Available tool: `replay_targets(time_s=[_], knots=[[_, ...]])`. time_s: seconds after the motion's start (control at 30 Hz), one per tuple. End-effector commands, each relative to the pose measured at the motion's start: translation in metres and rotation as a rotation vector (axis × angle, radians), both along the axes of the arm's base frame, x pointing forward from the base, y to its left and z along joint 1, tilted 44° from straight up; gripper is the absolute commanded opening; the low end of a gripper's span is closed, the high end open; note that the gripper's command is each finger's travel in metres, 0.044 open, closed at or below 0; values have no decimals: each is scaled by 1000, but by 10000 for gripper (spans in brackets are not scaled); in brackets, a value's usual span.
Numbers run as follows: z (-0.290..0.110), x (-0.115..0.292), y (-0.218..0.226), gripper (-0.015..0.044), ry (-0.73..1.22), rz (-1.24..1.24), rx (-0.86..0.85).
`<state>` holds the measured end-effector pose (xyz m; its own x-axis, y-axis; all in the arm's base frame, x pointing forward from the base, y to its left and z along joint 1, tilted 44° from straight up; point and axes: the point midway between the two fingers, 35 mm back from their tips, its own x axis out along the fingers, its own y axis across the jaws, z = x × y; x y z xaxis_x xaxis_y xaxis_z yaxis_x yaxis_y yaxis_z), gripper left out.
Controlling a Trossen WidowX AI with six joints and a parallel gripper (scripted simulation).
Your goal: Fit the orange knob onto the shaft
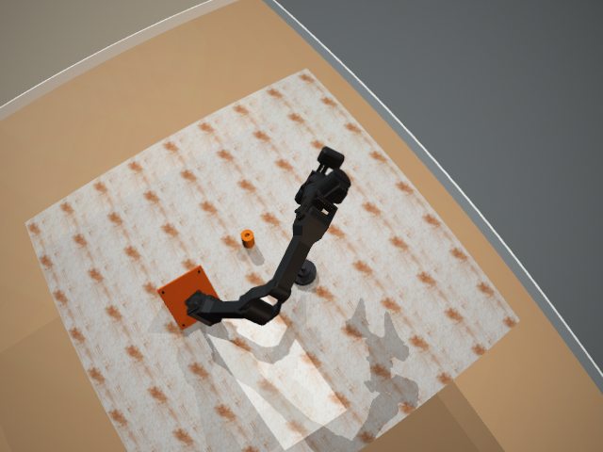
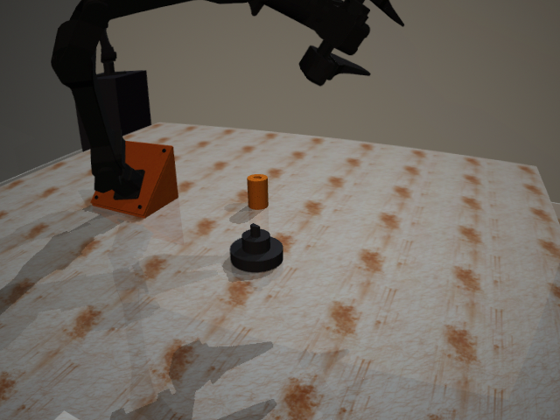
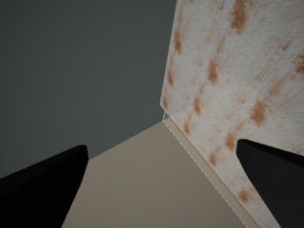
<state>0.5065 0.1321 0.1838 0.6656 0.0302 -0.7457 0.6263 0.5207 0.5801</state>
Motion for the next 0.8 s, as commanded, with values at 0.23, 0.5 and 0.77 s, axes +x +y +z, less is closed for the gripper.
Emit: replay_targets(time_s=[0.23,0.5,0.77], knots=[[-140,-119,4,440,600,245,-487],[-175,-217,-23,440,1047,522,-906],[-172,-229,-28,440,1082,546,-940]])
